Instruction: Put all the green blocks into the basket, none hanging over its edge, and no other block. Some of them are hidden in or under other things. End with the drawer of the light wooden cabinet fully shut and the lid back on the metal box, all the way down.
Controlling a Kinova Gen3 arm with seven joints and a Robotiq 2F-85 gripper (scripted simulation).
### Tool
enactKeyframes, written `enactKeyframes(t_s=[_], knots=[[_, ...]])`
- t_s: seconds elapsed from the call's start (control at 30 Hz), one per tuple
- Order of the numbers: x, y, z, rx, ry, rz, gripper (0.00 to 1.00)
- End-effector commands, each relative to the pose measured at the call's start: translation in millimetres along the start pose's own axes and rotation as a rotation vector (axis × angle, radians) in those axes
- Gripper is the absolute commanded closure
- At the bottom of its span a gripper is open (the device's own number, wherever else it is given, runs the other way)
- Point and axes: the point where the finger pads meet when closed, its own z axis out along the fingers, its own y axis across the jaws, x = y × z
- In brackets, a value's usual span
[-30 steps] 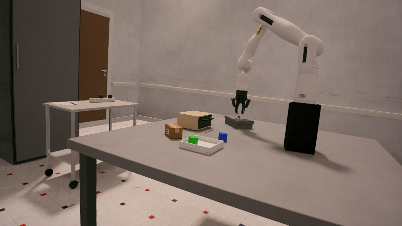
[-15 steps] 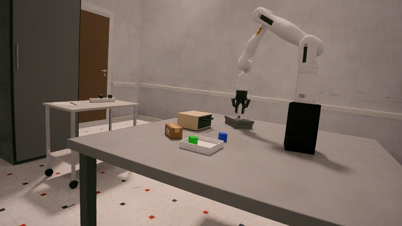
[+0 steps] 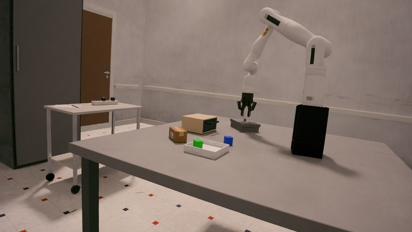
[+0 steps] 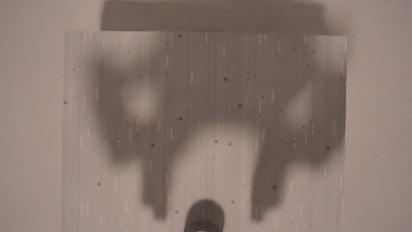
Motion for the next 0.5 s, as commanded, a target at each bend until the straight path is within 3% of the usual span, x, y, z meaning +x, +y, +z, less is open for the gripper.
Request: enactKeyframes(t_s=[0.0,0.47], knots=[[-0.8,0.2,-0.7,-0.001,-0.002,0.0,0.52],[-0.8,0.2,2.8,-0.001,-0.002,0.0,0.52]])
